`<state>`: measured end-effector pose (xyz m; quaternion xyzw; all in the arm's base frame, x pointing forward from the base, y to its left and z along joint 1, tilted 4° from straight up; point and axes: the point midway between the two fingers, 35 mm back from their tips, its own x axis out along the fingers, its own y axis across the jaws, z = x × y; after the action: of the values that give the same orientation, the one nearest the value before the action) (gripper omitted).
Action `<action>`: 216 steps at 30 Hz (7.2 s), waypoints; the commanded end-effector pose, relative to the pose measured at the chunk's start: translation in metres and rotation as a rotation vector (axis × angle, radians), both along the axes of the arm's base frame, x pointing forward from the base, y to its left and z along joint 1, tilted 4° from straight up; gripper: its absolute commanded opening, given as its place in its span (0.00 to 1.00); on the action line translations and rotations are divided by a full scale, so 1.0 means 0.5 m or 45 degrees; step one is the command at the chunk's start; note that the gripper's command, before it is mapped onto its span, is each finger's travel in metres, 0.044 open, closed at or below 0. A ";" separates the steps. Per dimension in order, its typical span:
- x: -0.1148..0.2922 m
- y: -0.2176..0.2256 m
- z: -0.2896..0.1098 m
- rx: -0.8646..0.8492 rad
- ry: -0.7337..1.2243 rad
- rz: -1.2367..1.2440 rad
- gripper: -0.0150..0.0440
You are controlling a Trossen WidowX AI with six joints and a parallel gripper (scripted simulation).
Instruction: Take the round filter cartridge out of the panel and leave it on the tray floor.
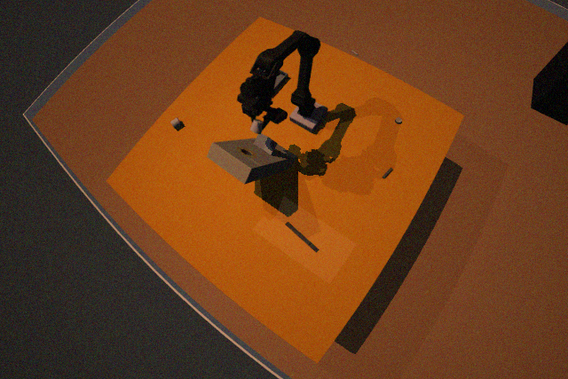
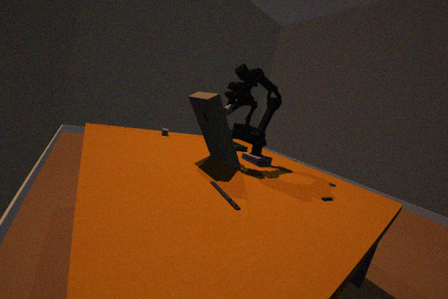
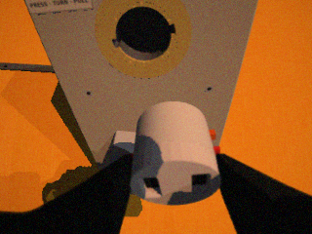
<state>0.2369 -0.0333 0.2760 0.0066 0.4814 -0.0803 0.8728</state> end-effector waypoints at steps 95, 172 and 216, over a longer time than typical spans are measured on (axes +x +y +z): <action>-0.486 -0.459 -0.131 0.031 -0.143 -1.825 0.25; -0.667 -0.430 -0.317 0.039 -0.174 -2.256 1.00; -0.667 -0.430 -0.317 0.039 -0.174 -2.256 1.00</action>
<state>-0.0966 -0.2486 0.1178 0.3930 0.2475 -0.7190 0.5171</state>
